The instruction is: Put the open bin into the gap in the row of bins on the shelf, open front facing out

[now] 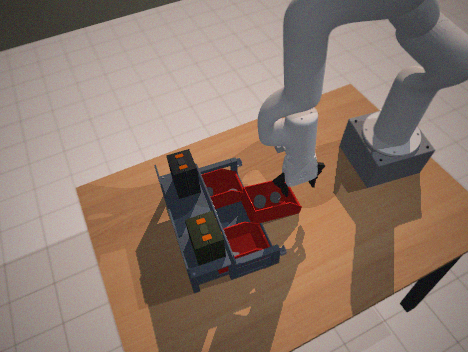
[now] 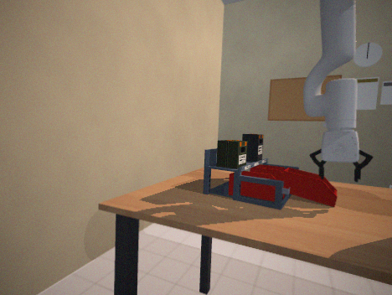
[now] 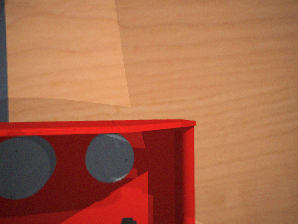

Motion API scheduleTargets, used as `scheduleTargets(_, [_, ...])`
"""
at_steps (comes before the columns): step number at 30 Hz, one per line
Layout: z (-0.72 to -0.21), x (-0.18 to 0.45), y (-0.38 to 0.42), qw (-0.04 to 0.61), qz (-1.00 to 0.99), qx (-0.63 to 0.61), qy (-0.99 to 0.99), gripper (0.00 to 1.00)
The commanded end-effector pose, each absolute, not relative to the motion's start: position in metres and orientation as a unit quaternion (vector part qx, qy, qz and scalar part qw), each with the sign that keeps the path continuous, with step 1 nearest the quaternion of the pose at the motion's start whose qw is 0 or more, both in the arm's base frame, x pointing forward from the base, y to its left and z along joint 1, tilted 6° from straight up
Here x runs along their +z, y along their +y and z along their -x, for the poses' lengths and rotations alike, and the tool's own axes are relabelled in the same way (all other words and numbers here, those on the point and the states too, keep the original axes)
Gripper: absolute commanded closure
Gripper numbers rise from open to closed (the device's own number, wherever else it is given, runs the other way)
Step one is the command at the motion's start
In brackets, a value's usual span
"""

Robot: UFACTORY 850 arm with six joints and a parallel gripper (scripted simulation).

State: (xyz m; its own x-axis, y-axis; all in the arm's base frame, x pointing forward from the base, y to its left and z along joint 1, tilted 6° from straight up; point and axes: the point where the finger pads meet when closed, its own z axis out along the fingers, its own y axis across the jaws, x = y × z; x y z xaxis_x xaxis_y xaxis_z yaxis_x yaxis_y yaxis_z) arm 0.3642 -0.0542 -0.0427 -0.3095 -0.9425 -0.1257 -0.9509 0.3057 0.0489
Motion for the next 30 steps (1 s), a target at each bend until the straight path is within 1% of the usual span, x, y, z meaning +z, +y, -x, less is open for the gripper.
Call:
scheduleTargets(1, [-0.368, -0.059, -0.053, 0.082, 0.585, -0.03, 0.806, 0.0])
scheduleTargets(8, [-0.368, -0.059, -0.053, 0.082, 0.585, -0.03, 0.806, 0.0])
scheduleTargets(9, [-0.368, -0.064, -0.053, 0.058, 0.585, 0.037, 0.808, 0.0])
scheduleTargets(13, [-0.367, -0.089, -0.05, 0.082, 0.585, -0.03, 0.806, 0.0])
scheduleTargets(25, [-0.367, -0.089, -0.05, 0.082, 0.585, -0.03, 0.806, 0.0])
scheduleTargets(26, [-0.366, -0.086, -0.052, 0.079, 0.585, -0.004, 0.807, 0.0])
scheduleTargets(30, [-0.367, -0.079, -0.049, 0.082, 0.585, -0.03, 0.806, 0.0])
